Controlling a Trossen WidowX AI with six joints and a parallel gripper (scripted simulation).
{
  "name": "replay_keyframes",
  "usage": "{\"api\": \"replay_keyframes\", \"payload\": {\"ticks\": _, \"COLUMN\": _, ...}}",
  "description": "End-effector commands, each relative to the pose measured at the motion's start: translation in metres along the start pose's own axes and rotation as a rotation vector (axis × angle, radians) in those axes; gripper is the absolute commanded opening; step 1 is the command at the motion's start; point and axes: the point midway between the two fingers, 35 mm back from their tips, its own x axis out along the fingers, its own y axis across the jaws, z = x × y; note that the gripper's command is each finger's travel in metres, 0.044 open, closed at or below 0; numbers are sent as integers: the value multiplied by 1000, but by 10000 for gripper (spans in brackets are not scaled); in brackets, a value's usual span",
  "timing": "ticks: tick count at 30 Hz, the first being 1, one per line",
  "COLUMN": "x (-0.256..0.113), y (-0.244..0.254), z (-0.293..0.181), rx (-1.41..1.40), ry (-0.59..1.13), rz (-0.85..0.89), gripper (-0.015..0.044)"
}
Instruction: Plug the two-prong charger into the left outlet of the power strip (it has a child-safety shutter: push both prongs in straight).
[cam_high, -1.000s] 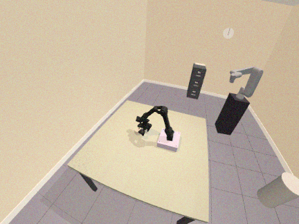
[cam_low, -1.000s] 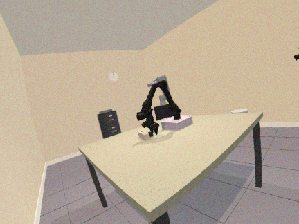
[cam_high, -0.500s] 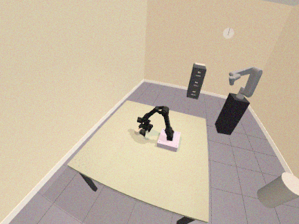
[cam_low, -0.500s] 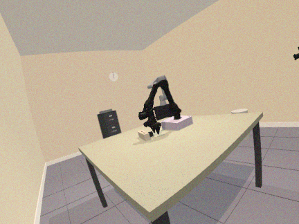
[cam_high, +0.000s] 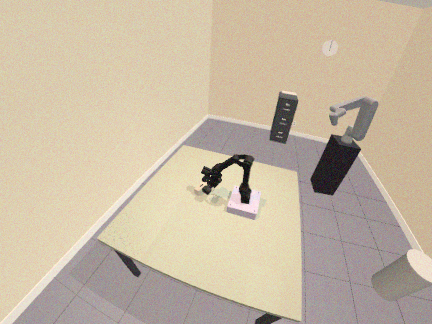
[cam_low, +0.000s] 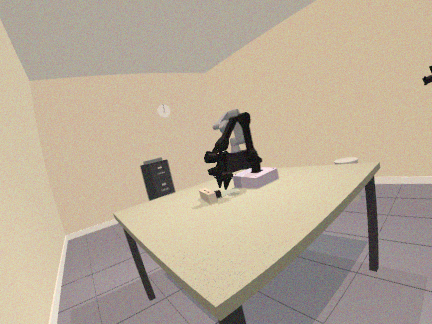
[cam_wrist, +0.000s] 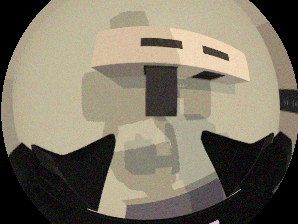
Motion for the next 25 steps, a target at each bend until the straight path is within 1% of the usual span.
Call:
{"api": "replay_keyframes", "payload": {"ticks": 1, "x": -26, "y": -1, "z": 10, "rx": 9, "ry": -208, "rz": -4, "gripper": 440}}
{"api": "replay_keyframes", "payload": {"ticks": 3, "x": -39, "y": -1, "z": 14, "rx": 15, "ry": -309, "rz": -2, "gripper": 440}}
{"api": "replay_keyframes", "payload": {"ticks": 5, "x": -44, "y": -1, "z": 15, "rx": 18, "ry": -345, "rz": -1, "gripper": 440}}
{"api": "replay_keyframes", "payload": {"ticks": 25, "x": -44, "y": -1, "z": 15, "rx": 18, "ry": -345, "rz": -1, "gripper": 440}}
